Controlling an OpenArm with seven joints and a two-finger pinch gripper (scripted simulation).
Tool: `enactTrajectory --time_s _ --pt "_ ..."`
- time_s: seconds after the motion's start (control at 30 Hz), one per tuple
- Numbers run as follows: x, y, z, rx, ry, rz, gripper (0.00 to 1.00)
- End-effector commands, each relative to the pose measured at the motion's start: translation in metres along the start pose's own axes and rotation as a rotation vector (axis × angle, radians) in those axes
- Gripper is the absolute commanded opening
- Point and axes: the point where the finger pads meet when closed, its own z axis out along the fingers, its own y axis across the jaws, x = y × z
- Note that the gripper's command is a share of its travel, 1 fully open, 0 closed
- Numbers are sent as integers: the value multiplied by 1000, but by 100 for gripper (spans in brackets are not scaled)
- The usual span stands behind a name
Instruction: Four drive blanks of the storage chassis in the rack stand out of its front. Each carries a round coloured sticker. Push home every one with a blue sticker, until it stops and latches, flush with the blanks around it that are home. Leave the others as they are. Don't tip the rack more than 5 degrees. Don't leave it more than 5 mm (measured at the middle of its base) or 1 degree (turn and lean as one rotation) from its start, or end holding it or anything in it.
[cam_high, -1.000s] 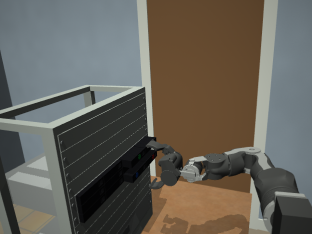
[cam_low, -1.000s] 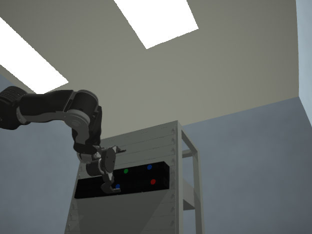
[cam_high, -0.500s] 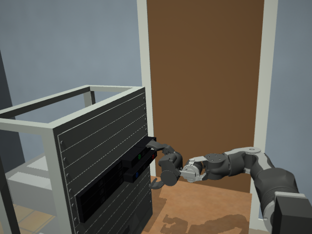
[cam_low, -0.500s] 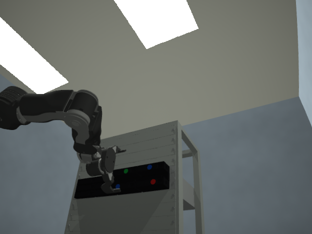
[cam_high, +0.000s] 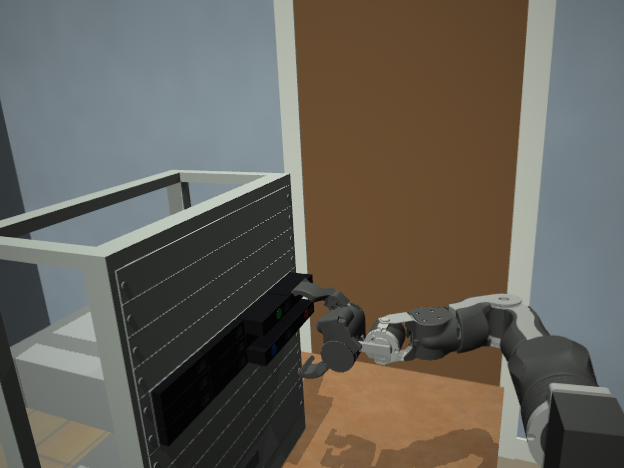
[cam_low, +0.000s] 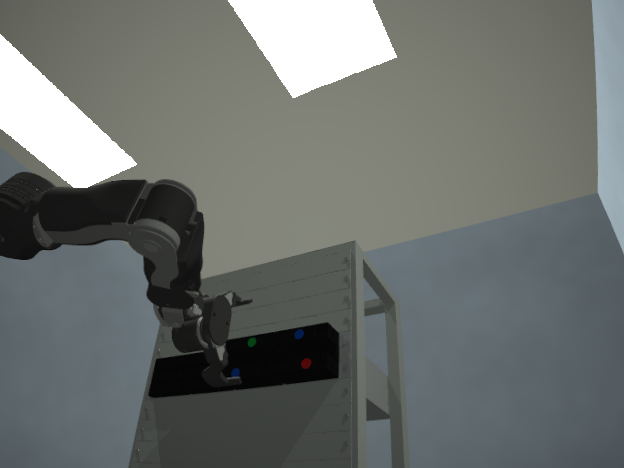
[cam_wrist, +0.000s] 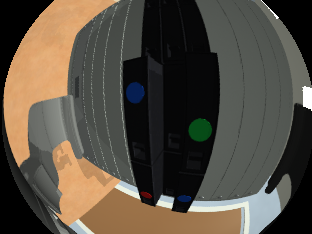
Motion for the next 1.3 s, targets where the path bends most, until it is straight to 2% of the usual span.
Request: enactTrajectory --time_s 0.0,0.87,1.03,1.2,1.27 --pt "-1 3 0 -6 -4 0 100" --pt "-3 3 0 -5 -5 1 100" --pt "-23 4 0 -5 -5 1 100" --pt "-67 7 -1 -5 -5 1 100" --pt "-67 7 -1 -5 -5 1 100"
